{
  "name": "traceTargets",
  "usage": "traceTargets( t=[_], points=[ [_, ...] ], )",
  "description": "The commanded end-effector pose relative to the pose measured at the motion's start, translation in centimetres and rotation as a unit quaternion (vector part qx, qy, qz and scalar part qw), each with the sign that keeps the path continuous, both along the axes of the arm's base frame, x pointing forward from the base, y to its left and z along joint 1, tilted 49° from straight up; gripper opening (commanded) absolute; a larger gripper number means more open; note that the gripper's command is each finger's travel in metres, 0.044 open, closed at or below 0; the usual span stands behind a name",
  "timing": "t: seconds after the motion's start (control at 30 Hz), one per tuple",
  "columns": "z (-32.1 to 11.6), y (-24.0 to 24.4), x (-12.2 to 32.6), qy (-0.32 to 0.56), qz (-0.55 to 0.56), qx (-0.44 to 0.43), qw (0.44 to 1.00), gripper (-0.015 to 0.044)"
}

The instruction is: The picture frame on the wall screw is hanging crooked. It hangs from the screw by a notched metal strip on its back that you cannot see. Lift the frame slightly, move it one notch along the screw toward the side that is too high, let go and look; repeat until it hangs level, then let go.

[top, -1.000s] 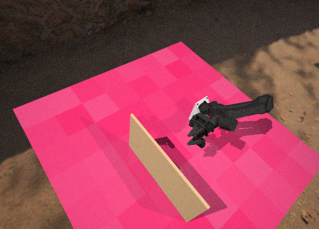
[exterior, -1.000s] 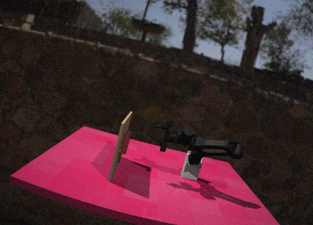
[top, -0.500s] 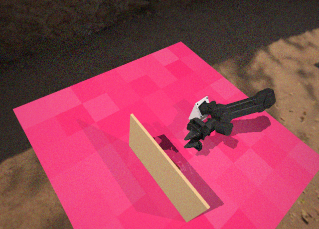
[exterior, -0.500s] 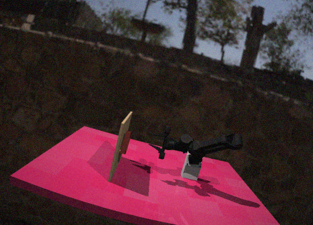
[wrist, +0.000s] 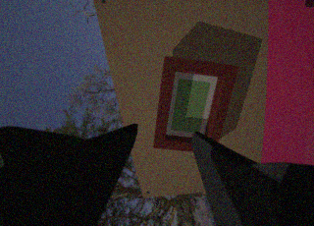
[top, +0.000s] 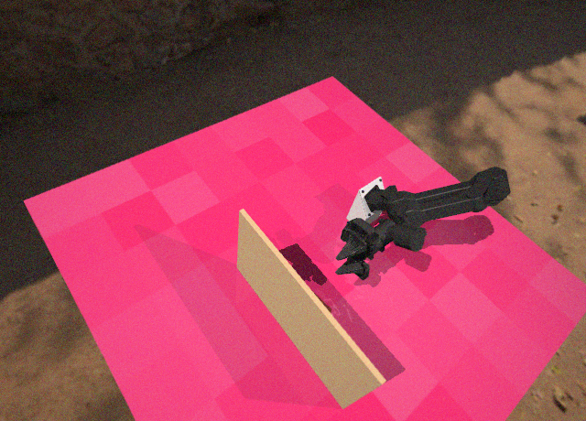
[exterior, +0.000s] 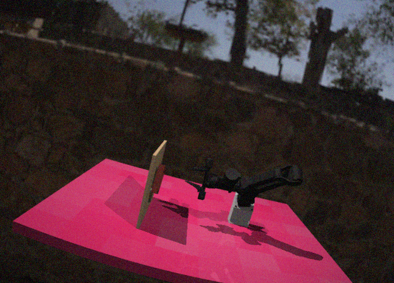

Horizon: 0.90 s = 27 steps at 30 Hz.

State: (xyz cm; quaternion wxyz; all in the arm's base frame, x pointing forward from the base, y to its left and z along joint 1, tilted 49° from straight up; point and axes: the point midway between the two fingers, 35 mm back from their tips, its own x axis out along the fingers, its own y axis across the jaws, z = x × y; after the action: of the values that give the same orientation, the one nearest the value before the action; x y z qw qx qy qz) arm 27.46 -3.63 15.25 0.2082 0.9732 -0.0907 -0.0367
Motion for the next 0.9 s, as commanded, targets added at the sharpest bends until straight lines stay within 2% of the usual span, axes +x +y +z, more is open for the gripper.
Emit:
traceTargets(
  t=[0.0,0.33,0.87],
  points=[
    [0.6,-0.2,1.6,-0.006,0.001,0.001,1.000,0.0260],
    [-0.1,-1.4,7.1,-0.017,0.001,0.000,1.000,0.0260],
    [-0.2,-1.4,7.3,-0.018,0.001,-0.001,1.000,0.0260]
  ],
)
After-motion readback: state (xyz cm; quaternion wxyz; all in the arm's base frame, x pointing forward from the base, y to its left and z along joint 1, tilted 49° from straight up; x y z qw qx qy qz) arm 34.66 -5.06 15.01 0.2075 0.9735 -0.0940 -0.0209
